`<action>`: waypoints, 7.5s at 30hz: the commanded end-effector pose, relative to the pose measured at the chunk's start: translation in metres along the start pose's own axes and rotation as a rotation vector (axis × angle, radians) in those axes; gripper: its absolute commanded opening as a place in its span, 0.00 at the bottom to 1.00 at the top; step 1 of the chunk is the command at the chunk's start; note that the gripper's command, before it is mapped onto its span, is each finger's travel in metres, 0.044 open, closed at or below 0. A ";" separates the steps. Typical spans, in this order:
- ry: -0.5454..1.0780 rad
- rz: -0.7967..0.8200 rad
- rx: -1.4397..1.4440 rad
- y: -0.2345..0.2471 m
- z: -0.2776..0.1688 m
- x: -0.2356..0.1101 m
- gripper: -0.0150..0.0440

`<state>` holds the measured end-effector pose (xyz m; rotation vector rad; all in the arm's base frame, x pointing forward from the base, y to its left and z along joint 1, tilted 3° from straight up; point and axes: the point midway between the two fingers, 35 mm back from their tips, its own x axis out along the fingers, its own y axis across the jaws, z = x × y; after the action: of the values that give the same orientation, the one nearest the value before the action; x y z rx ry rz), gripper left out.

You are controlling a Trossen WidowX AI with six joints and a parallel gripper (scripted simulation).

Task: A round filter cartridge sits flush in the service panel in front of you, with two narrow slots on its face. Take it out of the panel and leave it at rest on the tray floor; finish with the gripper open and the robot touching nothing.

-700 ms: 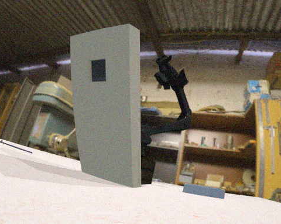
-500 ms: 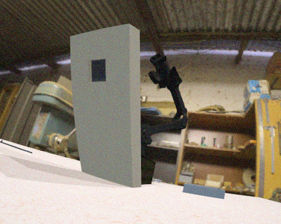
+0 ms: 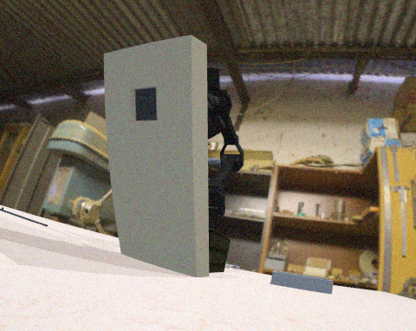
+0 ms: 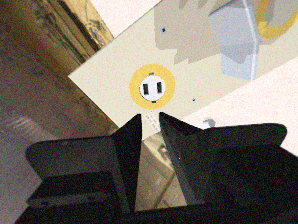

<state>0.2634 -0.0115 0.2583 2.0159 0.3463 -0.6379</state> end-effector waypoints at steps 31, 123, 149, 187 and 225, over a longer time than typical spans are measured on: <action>-0.069 0.009 -0.059 -0.011 0.005 0.058 0.40; -0.068 0.012 -0.059 -0.012 0.008 0.097 0.40; -0.067 0.012 -0.059 -0.012 0.009 0.104 0.40; -0.067 0.013 -0.059 -0.012 0.009 0.109 0.40; -0.069 -0.012 -0.777 -0.012 0.009 0.111 0.25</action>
<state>0.3346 -0.0141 0.1881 1.3422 0.4659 -0.5051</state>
